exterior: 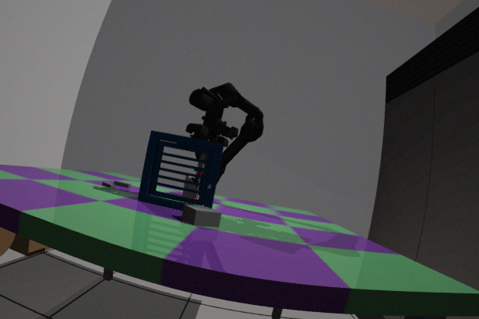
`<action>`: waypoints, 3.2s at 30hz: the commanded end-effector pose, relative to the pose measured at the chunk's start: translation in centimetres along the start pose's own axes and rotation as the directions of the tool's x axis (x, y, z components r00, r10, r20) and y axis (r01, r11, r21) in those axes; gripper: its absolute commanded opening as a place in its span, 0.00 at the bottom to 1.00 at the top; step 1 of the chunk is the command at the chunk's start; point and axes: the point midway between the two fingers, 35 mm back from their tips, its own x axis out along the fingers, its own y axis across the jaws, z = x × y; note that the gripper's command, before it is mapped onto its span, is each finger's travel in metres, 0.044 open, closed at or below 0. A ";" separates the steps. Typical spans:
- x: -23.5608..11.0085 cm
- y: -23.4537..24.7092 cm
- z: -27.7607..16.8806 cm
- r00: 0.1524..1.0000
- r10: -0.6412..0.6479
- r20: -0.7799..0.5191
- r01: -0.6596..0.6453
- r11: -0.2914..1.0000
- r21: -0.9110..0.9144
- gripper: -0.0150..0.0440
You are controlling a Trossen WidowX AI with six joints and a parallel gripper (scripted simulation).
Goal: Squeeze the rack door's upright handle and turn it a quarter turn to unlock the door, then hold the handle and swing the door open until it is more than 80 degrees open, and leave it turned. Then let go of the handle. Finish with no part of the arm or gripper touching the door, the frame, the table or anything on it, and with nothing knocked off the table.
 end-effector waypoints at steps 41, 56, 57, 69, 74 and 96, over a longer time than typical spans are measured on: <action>0.0 0.0 0.0 1.000 0.001 -0.013 0.011 -0.550 0.835 0.76; 0.0 0.0 0.0 1.000 0.001 -0.016 0.007 -0.931 0.364 0.76; 0.0 0.0 0.0 1.000 0.001 -0.016 0.007 -0.931 0.364 0.76; 0.0 0.0 0.0 1.000 0.001 -0.016 0.007 -0.931 0.364 0.43; 0.0 0.0 0.0 1.000 0.001 -0.016 0.007 -0.931 0.364 0.38; 0.0 0.6 -0.8 1.000 0.007 -0.009 0.011 -0.846 0.533 0.30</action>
